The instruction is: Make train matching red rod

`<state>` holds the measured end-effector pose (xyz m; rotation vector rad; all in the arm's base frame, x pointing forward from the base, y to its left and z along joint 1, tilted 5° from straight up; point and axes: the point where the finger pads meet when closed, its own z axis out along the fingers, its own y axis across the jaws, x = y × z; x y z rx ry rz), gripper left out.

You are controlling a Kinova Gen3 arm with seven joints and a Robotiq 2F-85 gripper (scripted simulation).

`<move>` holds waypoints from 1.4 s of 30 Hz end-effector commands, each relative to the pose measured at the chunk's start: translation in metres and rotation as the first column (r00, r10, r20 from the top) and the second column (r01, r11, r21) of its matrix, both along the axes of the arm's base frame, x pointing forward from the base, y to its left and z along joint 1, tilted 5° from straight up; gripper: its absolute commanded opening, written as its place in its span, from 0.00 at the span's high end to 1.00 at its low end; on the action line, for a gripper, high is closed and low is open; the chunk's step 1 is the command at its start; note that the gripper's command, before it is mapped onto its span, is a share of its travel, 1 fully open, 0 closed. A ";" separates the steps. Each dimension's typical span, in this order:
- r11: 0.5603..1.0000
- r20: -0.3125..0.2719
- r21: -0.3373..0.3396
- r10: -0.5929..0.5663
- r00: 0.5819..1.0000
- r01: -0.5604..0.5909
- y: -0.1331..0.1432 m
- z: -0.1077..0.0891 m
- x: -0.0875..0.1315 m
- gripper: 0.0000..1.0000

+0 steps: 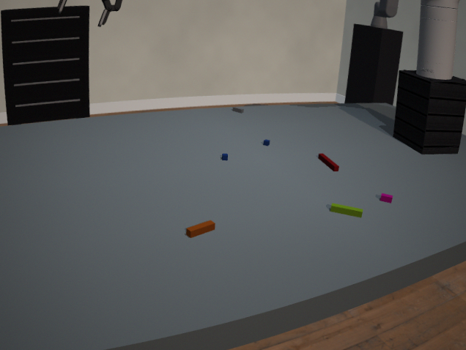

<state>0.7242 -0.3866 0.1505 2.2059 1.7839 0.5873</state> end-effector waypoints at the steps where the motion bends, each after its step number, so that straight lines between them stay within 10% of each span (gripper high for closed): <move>1: 1.000 0.003 -0.002 0.000 1.000 0.000 0.000 0.002 0.000 0.00; 25: 1.000 0.000 0.006 -0.003 1.000 0.003 0.007 0.000 0.003 0.00; 42: 0.992 -0.049 0.108 -0.057 0.997 0.062 0.116 -0.037 0.027 0.00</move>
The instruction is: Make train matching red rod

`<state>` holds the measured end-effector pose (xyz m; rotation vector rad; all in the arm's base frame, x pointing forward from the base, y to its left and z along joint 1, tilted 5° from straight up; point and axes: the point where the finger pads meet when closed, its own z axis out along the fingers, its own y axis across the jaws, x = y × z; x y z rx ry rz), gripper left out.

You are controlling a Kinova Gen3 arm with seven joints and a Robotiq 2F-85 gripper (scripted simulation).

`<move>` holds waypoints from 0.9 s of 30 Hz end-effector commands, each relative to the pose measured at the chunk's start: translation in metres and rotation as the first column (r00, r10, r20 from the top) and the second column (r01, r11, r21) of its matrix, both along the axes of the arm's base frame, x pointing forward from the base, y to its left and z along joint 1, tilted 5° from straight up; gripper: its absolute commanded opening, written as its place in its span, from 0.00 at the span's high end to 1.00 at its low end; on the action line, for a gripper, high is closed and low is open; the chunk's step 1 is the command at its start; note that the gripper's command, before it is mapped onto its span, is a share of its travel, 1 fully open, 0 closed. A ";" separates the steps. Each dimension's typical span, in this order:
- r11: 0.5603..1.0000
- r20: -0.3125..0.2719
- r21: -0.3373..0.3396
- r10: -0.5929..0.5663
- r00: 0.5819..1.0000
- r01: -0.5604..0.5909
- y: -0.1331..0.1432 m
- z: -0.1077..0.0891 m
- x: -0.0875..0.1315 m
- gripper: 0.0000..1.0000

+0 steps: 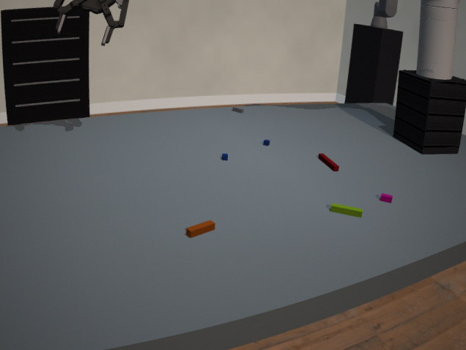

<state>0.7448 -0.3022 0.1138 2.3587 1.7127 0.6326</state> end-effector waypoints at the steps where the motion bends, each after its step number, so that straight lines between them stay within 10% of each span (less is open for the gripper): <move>1: 1.000 -0.009 0.018 0.014 1.000 -0.014 0.041 -0.004 0.008 0.00; 27: 0.975 -0.173 0.140 -0.149 0.974 0.174 0.258 -0.080 -0.037 0.00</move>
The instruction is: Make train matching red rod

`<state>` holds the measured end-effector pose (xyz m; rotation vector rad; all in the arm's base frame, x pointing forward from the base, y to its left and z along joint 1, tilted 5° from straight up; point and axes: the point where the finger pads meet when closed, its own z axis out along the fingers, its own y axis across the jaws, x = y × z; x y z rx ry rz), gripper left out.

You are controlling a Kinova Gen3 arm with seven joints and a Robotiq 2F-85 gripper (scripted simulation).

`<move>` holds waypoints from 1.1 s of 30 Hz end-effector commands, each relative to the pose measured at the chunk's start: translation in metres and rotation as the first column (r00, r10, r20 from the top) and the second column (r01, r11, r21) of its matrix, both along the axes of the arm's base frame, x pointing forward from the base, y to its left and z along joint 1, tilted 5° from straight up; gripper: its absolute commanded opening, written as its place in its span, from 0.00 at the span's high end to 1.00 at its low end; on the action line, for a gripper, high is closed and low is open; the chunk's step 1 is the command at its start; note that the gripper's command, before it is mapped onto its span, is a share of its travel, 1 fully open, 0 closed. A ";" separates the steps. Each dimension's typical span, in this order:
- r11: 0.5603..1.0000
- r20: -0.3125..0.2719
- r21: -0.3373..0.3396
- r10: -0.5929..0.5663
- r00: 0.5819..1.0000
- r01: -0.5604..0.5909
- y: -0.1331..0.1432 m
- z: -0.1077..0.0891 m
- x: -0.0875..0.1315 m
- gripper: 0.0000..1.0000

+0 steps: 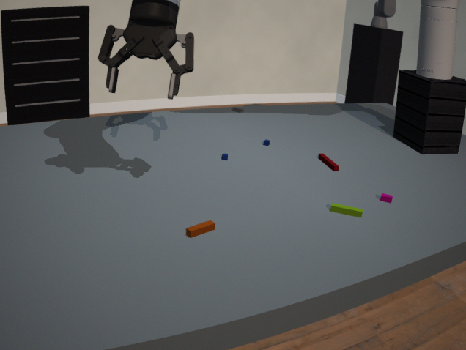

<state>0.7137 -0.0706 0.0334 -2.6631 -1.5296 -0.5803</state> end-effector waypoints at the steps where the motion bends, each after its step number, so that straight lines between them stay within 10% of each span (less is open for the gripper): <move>1: 1.000 -0.020 0.006 -0.005 1.000 0.005 0.039 -0.004 -0.014 0.00; 33: 0.997 -0.078 0.013 -0.071 0.994 0.073 0.093 -0.025 -0.055 0.00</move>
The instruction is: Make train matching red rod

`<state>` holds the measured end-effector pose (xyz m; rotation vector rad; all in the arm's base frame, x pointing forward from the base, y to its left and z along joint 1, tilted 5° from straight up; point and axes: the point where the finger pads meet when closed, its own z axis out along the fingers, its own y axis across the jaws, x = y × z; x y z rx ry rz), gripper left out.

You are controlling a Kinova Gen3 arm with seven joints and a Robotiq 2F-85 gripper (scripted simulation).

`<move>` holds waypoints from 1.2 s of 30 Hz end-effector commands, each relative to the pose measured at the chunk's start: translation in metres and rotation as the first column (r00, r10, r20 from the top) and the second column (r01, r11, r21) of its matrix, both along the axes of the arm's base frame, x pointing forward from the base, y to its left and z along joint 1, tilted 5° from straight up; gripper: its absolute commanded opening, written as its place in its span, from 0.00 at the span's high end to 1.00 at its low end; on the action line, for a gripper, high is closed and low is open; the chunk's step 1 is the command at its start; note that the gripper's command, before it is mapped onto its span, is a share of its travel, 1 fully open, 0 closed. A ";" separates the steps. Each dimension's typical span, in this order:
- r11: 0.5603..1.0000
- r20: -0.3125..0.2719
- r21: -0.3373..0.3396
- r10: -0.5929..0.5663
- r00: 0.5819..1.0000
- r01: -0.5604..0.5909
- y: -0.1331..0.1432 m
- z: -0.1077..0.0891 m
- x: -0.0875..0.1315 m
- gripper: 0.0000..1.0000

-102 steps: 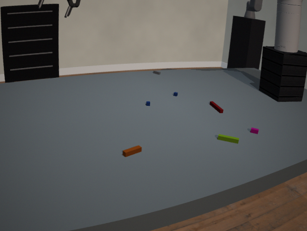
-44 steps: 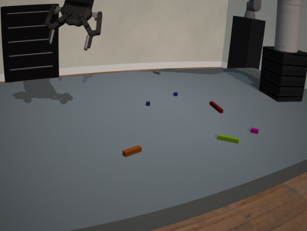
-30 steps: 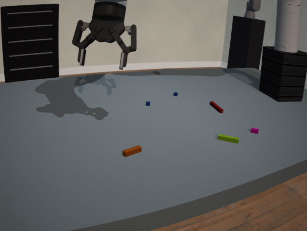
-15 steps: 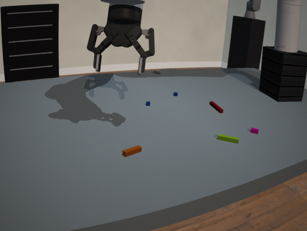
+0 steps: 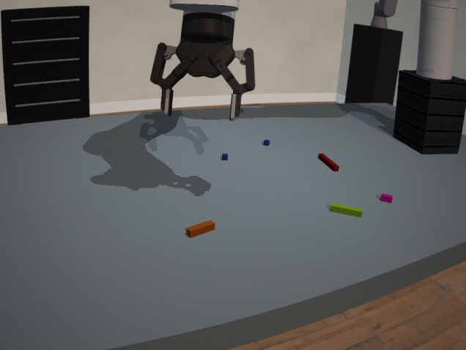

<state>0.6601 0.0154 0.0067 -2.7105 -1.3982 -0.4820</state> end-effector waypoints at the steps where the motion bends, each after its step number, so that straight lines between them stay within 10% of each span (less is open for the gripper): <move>1: 1.000 0.001 0.000 0.008 1.000 -0.008 0.007 0.002 -0.001 0.00; 36: 0.998 -0.053 -0.009 -0.060 0.997 0.059 0.049 -0.015 -0.050 0.00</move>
